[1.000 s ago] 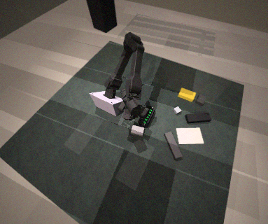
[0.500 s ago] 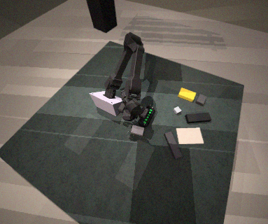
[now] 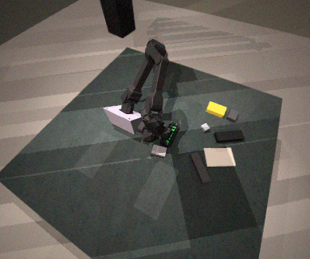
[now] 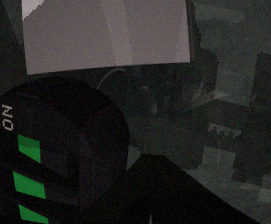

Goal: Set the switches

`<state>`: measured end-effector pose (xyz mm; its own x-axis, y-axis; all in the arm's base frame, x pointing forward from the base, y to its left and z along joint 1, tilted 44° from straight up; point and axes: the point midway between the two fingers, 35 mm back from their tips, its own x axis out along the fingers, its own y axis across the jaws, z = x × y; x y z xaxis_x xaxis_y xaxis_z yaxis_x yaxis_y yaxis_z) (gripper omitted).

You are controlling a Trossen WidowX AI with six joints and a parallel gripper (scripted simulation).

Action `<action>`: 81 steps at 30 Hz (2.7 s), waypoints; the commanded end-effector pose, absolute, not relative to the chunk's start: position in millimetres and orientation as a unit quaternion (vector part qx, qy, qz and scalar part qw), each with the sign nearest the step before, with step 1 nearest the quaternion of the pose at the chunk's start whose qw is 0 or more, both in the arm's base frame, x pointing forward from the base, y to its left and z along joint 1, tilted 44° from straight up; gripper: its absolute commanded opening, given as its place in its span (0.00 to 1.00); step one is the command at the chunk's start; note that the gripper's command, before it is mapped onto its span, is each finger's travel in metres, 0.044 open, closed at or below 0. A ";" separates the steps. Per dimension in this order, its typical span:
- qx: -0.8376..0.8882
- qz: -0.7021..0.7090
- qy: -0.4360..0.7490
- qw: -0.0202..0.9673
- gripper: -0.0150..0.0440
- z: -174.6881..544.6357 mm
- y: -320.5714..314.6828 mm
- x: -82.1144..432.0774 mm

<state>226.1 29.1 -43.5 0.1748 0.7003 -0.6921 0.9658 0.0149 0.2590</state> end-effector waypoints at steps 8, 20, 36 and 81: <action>0.679 -0.185 0.616 0.353 0.25 -55.9 42.7 221.3; 0.679 -0.184 0.616 0.353 0.25 -61.1 48.9 220.2; 0.679 -0.184 0.616 0.353 0.25 -60.8 50.2 226.4; 0.680 -0.183 0.616 0.354 0.25 -58.8 58.0 267.0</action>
<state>254.9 54.2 -61.3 0.1646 0.7036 -0.6912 0.9730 -0.0011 0.2306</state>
